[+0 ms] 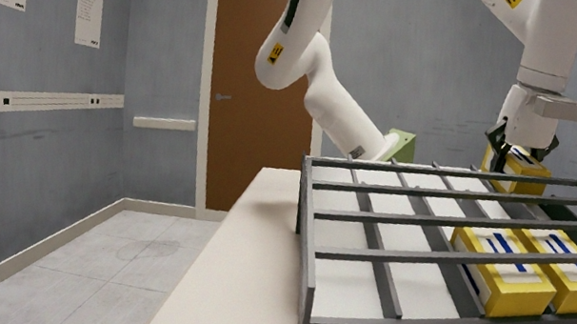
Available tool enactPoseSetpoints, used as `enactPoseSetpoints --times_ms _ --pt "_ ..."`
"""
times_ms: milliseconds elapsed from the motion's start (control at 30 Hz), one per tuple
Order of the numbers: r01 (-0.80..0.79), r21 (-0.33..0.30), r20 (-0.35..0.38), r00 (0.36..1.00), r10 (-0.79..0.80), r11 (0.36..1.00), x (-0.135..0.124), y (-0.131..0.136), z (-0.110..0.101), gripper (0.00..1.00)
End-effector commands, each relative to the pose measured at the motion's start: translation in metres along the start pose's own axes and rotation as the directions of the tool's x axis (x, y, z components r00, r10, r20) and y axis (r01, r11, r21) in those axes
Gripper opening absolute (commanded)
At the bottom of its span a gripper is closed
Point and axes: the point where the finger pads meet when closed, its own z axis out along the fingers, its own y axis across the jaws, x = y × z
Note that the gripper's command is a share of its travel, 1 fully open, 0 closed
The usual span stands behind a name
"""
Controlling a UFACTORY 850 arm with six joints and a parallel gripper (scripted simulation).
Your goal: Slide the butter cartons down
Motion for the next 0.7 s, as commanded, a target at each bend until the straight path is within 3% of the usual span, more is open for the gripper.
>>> enactPoseSetpoints --times_ms 0,667 --pt "0.000 0.001 -0.002 1.000 0.000 1.000 -0.0005 0.0001 0.0012 0.00" --pt "0.000 0.001 -0.002 1.000 0.000 1.000 -0.0001 -0.0004 0.0036 0.00"
